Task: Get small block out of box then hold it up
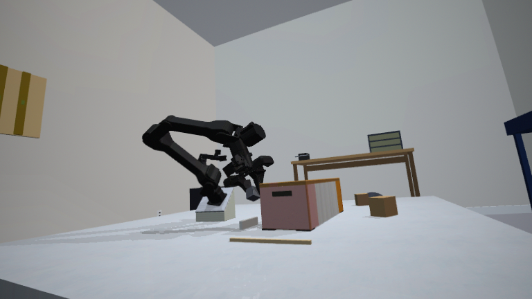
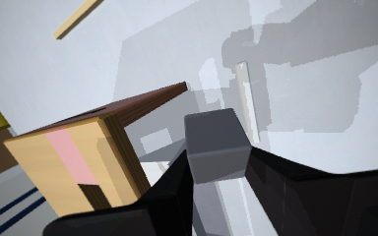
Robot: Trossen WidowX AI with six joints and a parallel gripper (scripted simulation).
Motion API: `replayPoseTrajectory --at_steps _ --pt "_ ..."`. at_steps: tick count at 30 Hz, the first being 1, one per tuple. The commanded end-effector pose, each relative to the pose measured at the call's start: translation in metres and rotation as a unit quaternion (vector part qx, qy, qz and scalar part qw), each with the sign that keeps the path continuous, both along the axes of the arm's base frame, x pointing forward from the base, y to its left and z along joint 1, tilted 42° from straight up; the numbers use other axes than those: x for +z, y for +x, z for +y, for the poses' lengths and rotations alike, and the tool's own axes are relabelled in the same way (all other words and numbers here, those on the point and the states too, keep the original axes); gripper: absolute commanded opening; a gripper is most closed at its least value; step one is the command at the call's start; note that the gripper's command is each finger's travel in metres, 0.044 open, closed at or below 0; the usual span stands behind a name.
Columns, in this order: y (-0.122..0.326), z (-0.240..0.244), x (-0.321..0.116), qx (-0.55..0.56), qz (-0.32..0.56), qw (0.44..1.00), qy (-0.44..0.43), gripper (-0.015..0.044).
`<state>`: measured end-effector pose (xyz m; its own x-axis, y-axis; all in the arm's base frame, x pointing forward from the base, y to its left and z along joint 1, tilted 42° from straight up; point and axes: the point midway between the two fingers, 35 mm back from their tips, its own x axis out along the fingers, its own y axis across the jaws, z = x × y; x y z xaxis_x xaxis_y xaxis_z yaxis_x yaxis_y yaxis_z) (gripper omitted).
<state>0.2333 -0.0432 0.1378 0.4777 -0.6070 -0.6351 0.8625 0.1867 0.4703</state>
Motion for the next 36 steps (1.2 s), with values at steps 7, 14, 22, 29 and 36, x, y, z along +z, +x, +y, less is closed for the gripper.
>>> replayPoseTrajectory --at_steps 7,14,22,29,36 --pt "-0.003 0.005 0.003 0.122 0.125 0.979 -0.102 0.0000" --pt "-0.005 0.009 0.005 0.207 0.214 0.939 -0.171 0.0000" --pt "-0.007 0.013 0.008 0.299 0.310 0.869 -0.245 0.0000" --pt "-0.009 0.017 0.011 0.372 0.388 0.786 -0.305 0.0000" --pt "-0.011 0.020 0.014 0.437 0.458 0.687 -0.357 0.0000"
